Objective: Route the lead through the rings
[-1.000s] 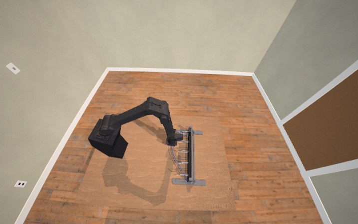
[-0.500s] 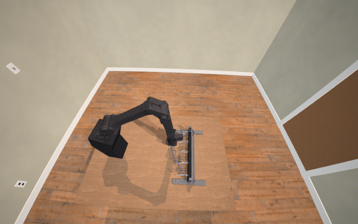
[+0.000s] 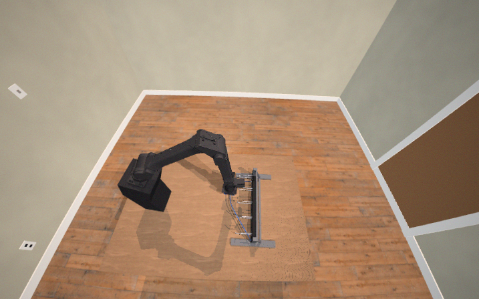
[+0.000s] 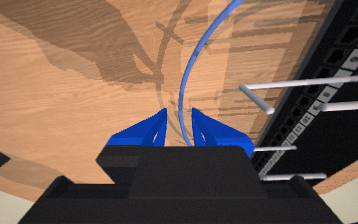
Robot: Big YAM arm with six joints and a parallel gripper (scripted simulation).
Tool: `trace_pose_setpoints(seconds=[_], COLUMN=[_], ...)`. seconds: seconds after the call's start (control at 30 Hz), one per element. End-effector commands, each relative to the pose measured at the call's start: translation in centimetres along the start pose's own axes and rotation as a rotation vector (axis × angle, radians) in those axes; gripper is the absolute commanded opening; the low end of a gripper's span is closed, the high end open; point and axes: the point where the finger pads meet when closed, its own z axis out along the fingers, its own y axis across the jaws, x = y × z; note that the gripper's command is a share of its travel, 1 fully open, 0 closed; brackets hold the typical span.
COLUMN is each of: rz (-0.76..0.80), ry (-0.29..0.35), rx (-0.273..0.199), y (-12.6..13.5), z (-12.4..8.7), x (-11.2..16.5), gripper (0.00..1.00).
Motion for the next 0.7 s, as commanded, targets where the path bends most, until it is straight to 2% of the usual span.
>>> trace_pose_setpoints(seconds=[0.0,0.67], rz=[0.011,0.011], ry=[-0.005,-0.004], rx=[0.02,0.015], y=[-1.79,-1.52], z=[-0.64,-0.59], x=[0.41,0.4], gripper=[0.32,0.32])
